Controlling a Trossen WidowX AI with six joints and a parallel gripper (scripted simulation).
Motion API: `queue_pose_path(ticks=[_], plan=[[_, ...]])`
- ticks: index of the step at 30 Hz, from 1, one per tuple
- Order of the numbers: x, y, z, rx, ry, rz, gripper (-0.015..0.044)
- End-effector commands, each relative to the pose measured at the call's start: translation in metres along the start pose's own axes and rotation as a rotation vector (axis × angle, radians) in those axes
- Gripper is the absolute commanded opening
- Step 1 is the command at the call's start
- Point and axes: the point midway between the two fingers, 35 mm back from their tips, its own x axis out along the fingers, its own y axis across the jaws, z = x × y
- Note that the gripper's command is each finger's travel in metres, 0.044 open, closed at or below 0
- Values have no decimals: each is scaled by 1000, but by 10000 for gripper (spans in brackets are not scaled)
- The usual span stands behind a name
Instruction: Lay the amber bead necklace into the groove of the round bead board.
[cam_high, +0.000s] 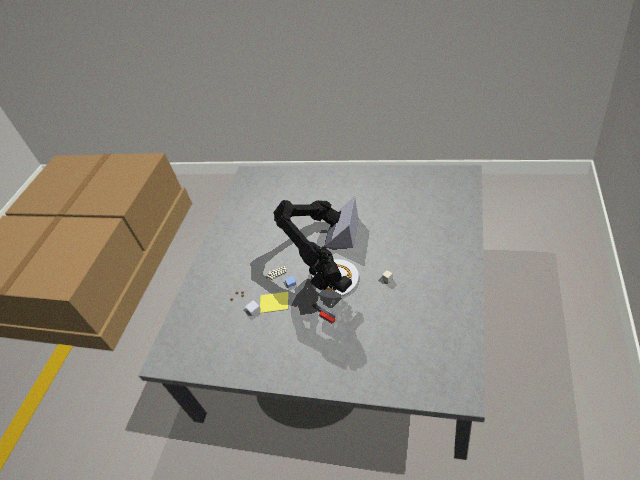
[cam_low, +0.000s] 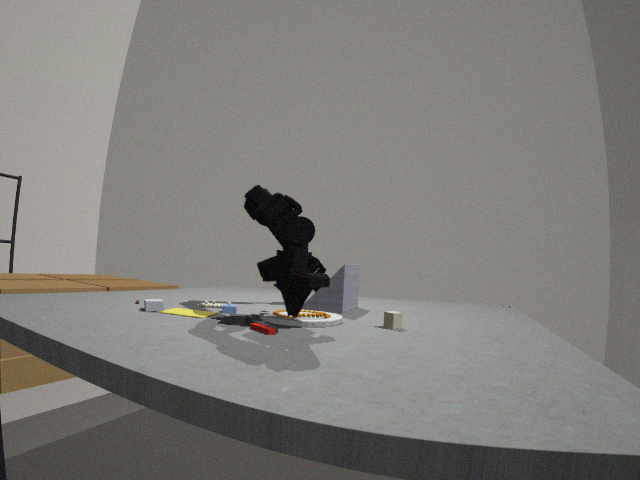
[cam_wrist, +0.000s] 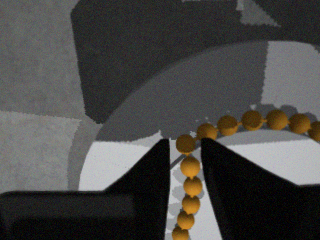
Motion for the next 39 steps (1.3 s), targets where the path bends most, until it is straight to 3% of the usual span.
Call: queue_pose_path(ticks=[1, 11, 31, 39], plan=[[0, 0, 0, 0, -1, 0, 184], [-2, 0, 0, -4, 0, -1, 440], [-5, 0, 0, -3, -1, -4, 440], [-37, -2, -11, -161, 1, -3, 230]])
